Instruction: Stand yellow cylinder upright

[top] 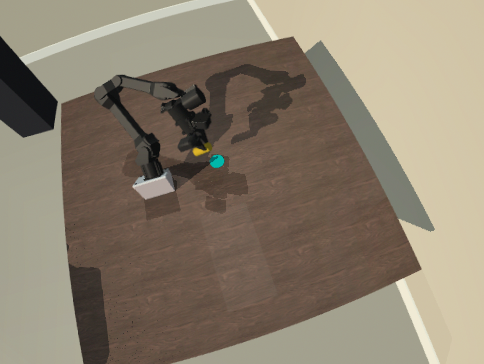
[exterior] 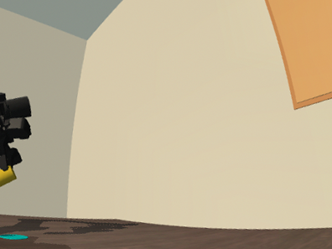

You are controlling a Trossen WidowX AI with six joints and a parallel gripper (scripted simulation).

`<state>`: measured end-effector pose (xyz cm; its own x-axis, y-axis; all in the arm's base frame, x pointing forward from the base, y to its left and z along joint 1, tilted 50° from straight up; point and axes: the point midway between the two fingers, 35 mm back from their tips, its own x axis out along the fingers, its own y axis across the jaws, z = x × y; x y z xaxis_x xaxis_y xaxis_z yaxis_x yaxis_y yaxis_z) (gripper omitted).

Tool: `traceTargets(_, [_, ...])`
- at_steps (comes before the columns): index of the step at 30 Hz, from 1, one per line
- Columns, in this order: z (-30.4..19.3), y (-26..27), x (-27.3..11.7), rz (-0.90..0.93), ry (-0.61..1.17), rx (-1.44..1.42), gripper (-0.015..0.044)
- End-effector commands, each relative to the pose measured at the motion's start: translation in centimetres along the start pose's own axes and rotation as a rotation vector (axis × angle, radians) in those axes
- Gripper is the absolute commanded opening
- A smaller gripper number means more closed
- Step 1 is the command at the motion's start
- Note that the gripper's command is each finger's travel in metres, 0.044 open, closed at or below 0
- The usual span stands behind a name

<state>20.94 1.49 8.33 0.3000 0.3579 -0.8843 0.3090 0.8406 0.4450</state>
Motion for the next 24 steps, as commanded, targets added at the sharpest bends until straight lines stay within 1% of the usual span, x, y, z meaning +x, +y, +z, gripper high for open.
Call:
traceTargets(1, [-0.01,-0.12,-0.01,-0.009,-0.034,0.011,0.0105])
traceTargets(24, [-0.15,-0.25,-0.03,-0.012,-0.185,0.044,0.0105])
